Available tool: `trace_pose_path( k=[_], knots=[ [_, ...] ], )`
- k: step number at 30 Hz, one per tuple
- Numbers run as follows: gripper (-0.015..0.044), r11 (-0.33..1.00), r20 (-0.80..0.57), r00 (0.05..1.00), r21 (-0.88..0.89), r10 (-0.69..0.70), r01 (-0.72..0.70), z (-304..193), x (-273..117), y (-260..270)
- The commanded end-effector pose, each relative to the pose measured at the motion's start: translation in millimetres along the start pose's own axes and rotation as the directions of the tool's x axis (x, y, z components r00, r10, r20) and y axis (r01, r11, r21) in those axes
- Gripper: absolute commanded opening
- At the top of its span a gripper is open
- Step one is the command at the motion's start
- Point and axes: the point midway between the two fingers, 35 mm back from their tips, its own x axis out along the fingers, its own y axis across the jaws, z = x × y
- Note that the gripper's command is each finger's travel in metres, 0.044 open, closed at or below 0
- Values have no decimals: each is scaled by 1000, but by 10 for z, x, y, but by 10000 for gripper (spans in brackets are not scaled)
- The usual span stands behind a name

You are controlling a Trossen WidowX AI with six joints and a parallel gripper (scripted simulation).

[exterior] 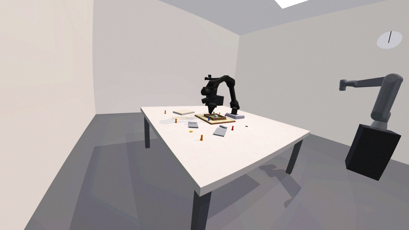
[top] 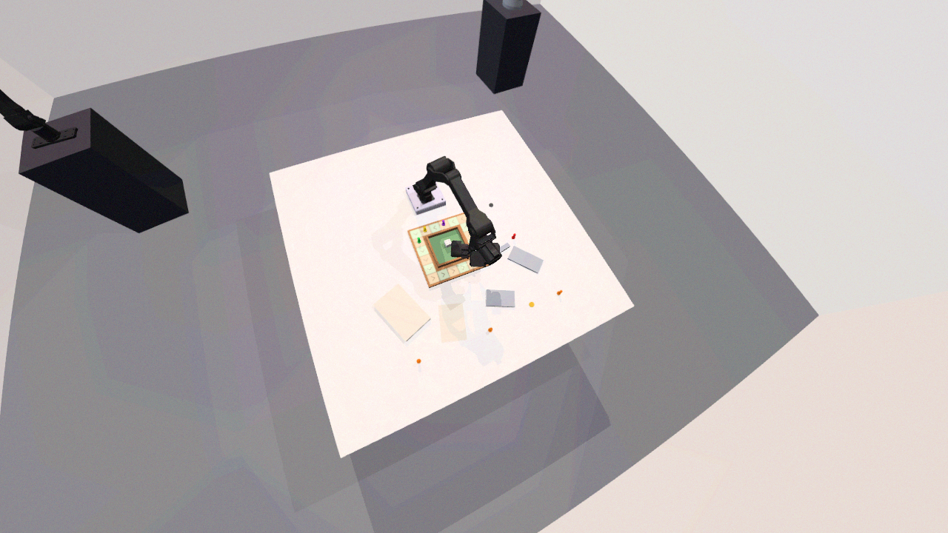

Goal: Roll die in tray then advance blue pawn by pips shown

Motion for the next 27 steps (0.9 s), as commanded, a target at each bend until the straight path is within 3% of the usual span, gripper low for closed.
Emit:
trace_pose_path(
  k=[1,27],
  knots=[
    [200,1000,4,1000,16,7,-7,18,-18,16],
    [200,1000,4,1000,16,7,-7,27,405,25]
  ],
)
